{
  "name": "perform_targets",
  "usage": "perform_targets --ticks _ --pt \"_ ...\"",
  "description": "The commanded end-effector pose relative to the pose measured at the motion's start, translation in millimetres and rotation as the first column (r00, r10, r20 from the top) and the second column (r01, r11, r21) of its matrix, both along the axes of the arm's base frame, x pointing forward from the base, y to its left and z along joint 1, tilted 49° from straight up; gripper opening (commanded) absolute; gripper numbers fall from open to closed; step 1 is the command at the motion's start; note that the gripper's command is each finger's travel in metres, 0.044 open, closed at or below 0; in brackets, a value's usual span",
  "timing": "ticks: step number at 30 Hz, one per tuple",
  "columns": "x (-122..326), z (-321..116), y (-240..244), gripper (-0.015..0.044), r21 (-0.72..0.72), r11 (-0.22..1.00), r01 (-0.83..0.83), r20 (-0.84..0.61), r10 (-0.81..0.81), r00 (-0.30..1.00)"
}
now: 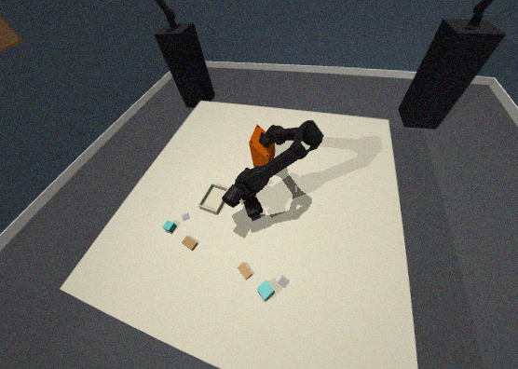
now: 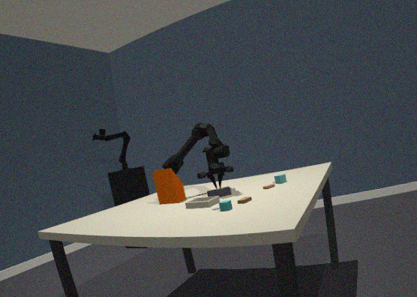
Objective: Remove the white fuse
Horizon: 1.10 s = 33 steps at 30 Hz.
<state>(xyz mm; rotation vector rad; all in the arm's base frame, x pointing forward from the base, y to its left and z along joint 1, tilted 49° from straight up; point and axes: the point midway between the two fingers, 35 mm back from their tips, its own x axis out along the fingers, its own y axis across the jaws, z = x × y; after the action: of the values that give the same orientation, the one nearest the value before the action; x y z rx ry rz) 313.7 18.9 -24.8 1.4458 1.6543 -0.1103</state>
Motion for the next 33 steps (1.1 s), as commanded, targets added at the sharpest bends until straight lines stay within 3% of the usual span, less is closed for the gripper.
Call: perform_targets --ticks 1,27,33 --pt "-1.0 -1.1 1.4 0.0074 0.006 1.0 0.003 -0.005 -0.003 1.0" --pt "-0.1 -7.6 9.0 0.0074 0.006 1.0 0.003 -0.005 -0.003 1.0" --pt "0.4 -6.7 8.1 0.0034 0.001 1.0 0.0 -0.001 0.0 1.0"
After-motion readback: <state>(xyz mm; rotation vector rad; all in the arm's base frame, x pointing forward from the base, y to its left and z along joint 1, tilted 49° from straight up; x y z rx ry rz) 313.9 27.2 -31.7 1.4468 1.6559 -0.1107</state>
